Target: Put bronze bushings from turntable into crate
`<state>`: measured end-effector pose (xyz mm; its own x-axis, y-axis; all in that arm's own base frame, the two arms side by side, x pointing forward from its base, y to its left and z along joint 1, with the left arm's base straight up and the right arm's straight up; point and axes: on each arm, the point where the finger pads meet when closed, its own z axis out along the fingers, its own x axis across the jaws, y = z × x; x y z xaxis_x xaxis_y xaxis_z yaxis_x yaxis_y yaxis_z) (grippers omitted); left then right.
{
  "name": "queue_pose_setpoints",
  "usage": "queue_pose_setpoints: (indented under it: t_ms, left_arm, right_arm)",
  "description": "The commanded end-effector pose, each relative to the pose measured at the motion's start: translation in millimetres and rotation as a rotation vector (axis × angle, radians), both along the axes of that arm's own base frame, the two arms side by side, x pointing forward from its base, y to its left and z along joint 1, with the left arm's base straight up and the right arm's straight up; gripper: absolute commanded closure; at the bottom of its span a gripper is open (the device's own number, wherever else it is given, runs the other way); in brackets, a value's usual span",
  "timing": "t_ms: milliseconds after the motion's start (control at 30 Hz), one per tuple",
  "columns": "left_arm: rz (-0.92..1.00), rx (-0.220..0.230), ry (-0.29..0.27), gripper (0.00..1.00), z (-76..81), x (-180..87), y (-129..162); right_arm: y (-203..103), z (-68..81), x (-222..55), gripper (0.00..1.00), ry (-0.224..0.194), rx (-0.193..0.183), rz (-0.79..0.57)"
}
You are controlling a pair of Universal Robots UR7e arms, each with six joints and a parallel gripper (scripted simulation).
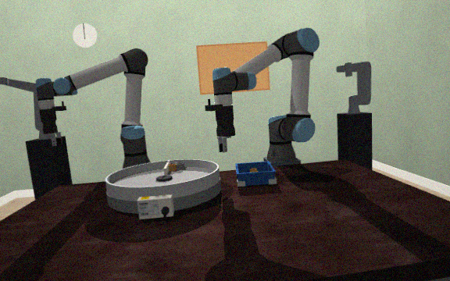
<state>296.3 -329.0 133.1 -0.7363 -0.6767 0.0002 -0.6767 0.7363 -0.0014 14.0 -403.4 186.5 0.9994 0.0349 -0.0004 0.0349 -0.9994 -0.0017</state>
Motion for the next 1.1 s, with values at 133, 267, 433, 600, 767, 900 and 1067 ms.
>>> queue_pose_setpoints:
  t_ms: [133,267,433,600,767,900,1067]
  left_arm:
    - [-0.09,0.0,0.0,0.61,-0.5,0,-55]
    - [-0.141,0.0,0.0,0.61,-0.3,-1,-85]
    - [-0.2,0.0,0.0,0.61,-0.5,-2,-120]
    - [-0.24,0.0,0.0,0.61,-0.2,-2,-143]
    - [-0.276,0.0,0.0,0.61,-0.6,-3,-164]
    - [-0.303,0.0,0.0,0.61,-0.2,-4,-180]
    - [-0.33,0.0,0.0,0.61,-0.2,-4,-196]
  right_arm:
    - [0,0.5,0,0.0,-0.001,-0.002,0.0]
    - [0,0.5,0,0.0,-0.001,-0.002,0.0]
    - [0,0.5,0,0.0,-0.001,-0.002,0.0]
    - [0,0.5,0,0.0,-0.001,-0.002,0.0]
    - [0,0.5,0,0.0,-0.001,-0.002,0.0]
    - [0,0.5,0,0.0,-0.001,-0.002,0.0]
    - [0,0.5,0,0.0,-0.001,-0.002,0.0]
